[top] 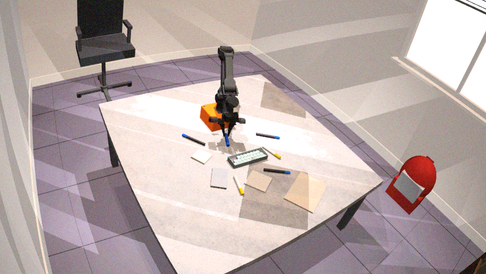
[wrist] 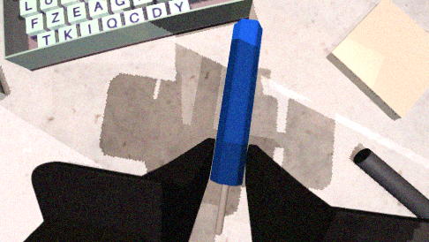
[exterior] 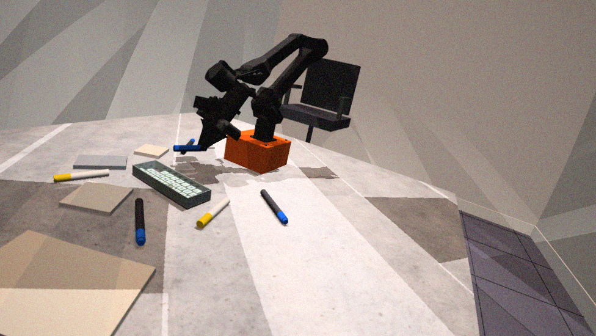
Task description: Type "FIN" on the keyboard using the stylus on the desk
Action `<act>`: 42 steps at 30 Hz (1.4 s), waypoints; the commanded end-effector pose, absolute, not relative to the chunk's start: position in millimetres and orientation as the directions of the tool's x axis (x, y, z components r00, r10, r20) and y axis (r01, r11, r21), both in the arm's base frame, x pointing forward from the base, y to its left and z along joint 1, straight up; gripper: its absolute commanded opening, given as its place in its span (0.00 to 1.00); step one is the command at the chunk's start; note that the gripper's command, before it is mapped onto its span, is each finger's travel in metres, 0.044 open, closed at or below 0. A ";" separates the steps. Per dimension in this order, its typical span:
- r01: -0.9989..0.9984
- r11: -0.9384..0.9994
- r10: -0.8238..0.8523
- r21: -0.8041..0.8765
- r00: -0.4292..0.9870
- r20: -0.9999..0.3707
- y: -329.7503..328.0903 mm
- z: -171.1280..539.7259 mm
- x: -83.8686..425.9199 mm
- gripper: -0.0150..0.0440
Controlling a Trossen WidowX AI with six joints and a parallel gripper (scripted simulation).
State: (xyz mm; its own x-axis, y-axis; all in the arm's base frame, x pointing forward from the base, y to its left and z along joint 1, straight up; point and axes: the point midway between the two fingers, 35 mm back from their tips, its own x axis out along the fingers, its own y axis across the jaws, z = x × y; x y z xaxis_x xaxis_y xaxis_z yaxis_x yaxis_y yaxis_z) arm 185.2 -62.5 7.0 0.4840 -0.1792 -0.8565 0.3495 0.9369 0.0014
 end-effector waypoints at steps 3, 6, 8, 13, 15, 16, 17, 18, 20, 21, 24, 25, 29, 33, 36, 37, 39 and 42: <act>0.341 0.940 -0.174 0.001 0.481 -0.860 -62.2 -2.4 185.9 0.25; 0.341 0.940 -0.174 0.001 0.481 -0.860 -62.4 -7.4 186.7 0.25; 0.341 0.940 -0.174 0.001 0.481 -0.860 -62.5 -10.8 187.0 0.25; 0.341 0.940 -0.174 0.001 0.480 -0.860 -62.6 -19.3 187.3 0.25; 0.341 0.940 -0.174 0.001 0.480 -0.860 -62.6 -22.7 187.2 0.25; 0.341 0.940 -0.174 0.001 0.480 -0.860 -62.6 -24.3 187.1 0.25; 0.341 0.940 -0.174 0.001 0.480 -0.860 -62.5 -26.0 186.9 0.25; 0.341 0.940 -0.174 0.001 0.480 -0.860 -62.5 -27.6 186.8 0.25; 0.341 0.940 -0.174 0.001 0.480 -0.860 -62.3 -30.9 186.3 0.25; 0.341 0.940 -0.174 0.001 0.480 -0.860 -62.2 -32.5 186.0 0.25; 0.341 0.940 -0.174 0.001 0.480 -0.860 -61.9 -37.1 185.0 0.25; 0.341 0.940 -0.174 0.001 0.480 -0.860 -61.8 -38.7 184.6 0.25; 0.341 0.940 -0.174 0.001 0.480 -0.860 -61.4 -42.3 183.5 0.25; 0.347 0.938 -0.178 0.000 0.480 -0.859 -62.2 -40.7 184.1 0.30; 0.347 0.938 -0.178 0.000 0.480 -0.859 -62.2 -40.7 184.1 0.43; 0.347 0.938 -0.178 0.000 0.480 -0.859 -62.2 -40.7 184.1 0.48; 0.347 0.938 -0.178 0.000 0.480 -0.859 -62.2 -40.7 184.1 0.51; 0.347 0.938 -0.178 0.000 0.480 -0.859 -62.2 -40.7 184.1 0.51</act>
